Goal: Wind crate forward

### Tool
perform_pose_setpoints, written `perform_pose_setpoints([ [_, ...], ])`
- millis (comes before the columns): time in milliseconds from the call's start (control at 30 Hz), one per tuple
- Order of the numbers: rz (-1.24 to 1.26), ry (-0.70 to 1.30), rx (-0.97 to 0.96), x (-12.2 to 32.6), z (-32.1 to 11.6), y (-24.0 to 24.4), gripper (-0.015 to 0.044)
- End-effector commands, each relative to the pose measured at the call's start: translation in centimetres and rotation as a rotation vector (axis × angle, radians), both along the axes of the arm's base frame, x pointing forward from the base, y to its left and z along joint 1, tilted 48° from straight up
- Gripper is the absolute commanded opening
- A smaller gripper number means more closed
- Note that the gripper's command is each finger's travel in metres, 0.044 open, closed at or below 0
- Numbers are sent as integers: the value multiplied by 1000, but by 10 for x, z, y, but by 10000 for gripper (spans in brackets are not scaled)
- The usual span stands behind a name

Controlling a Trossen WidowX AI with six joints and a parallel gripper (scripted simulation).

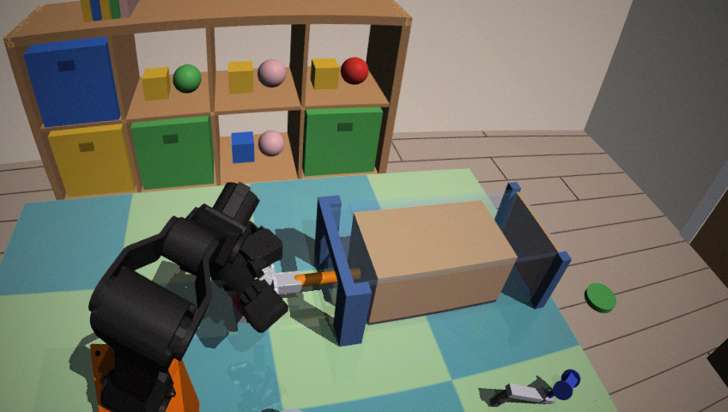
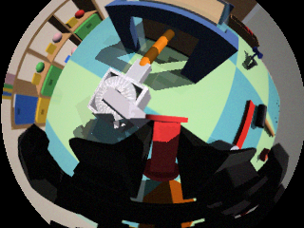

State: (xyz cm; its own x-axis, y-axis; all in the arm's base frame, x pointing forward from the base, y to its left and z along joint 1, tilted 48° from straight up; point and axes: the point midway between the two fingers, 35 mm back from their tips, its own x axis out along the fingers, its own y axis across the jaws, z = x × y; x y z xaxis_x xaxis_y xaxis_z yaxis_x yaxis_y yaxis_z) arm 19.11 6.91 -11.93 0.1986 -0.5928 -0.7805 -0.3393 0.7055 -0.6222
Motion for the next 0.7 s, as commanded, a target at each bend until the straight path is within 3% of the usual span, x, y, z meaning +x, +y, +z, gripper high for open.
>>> perform_pose_setpoints([
  [0, -13, -29, -4, 15, -1, -5, 0],
  [667, -13, -31, -5, 39, -6, -6, 0],
])
